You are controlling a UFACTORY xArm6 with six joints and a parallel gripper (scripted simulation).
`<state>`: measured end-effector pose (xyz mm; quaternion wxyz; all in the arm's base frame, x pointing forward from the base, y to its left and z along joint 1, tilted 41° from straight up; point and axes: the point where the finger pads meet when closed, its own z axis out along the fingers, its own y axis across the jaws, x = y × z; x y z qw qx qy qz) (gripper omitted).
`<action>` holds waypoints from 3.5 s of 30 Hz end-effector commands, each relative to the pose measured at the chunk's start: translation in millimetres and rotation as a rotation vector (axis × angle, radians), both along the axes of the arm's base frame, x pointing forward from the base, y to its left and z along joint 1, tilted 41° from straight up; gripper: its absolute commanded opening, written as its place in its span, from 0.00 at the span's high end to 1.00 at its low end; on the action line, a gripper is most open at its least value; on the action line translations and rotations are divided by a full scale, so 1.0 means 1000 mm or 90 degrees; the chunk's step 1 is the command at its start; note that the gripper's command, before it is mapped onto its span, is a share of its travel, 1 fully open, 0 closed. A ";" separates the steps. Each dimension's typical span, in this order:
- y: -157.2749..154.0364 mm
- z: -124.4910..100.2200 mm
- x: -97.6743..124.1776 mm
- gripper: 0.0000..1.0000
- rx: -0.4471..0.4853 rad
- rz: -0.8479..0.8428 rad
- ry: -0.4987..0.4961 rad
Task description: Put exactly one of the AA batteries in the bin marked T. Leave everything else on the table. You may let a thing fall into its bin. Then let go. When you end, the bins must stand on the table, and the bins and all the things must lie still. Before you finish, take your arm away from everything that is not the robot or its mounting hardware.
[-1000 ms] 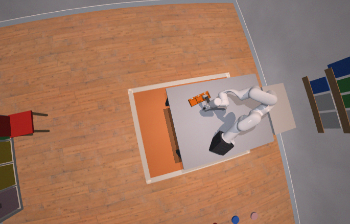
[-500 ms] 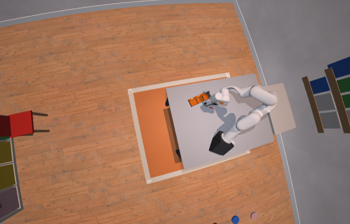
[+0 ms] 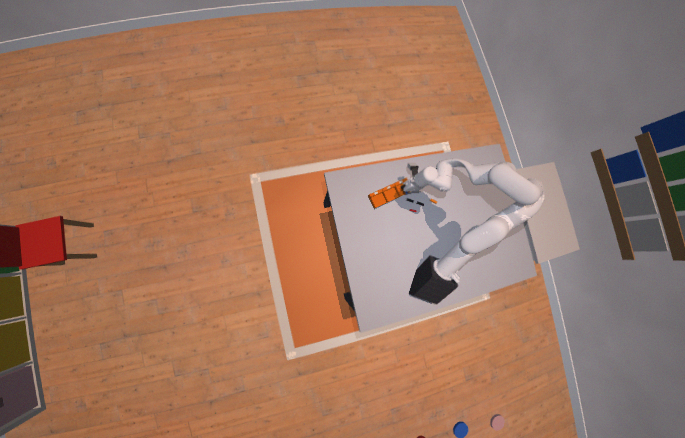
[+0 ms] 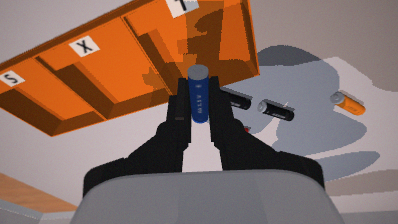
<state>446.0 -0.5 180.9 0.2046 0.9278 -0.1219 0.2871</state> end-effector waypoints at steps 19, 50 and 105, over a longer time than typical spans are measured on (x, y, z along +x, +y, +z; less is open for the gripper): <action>-0.006 0.010 0.012 1.00 0.202 -0.303 -0.172; -0.006 0.011 0.012 1.00 0.386 -0.600 -0.359; -0.023 -0.018 0.030 0.72 0.386 -0.600 -0.359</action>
